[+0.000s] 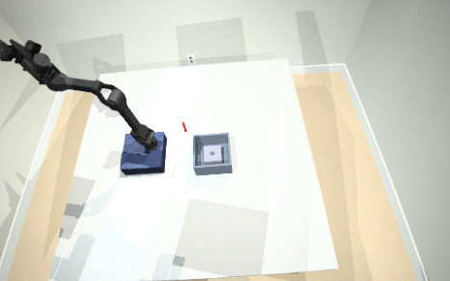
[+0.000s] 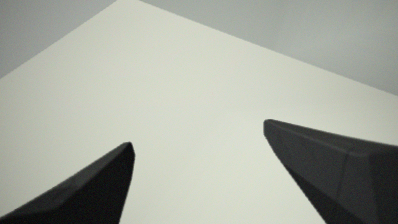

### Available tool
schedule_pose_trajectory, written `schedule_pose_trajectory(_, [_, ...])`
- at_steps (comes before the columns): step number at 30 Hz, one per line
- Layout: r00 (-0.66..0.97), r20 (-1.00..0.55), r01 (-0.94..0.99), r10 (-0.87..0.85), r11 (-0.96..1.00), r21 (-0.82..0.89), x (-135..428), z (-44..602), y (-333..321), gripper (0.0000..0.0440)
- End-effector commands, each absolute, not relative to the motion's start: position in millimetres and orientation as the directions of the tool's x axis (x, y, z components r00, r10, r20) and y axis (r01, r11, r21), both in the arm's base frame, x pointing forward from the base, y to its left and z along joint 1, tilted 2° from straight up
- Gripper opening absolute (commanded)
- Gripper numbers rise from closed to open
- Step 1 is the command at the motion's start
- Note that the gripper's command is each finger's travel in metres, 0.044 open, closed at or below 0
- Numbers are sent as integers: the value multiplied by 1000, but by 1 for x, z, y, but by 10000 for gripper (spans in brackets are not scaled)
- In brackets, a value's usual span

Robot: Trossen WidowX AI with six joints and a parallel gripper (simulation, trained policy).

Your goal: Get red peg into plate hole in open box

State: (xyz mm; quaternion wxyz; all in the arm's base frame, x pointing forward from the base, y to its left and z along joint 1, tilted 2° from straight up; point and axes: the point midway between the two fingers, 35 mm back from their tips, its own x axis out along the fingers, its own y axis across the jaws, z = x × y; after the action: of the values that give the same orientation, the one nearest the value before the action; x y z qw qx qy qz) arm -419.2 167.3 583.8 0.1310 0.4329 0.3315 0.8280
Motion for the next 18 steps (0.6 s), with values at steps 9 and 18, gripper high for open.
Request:
schedule_pose_trajectory(9, [-576, 487, -146, 657, -668, 729, -389, 548, 258, 440])
schedule_pose_trajectory(18, [-508, 256, -400, 822, -488, 776, -328, 490, 349, 440])
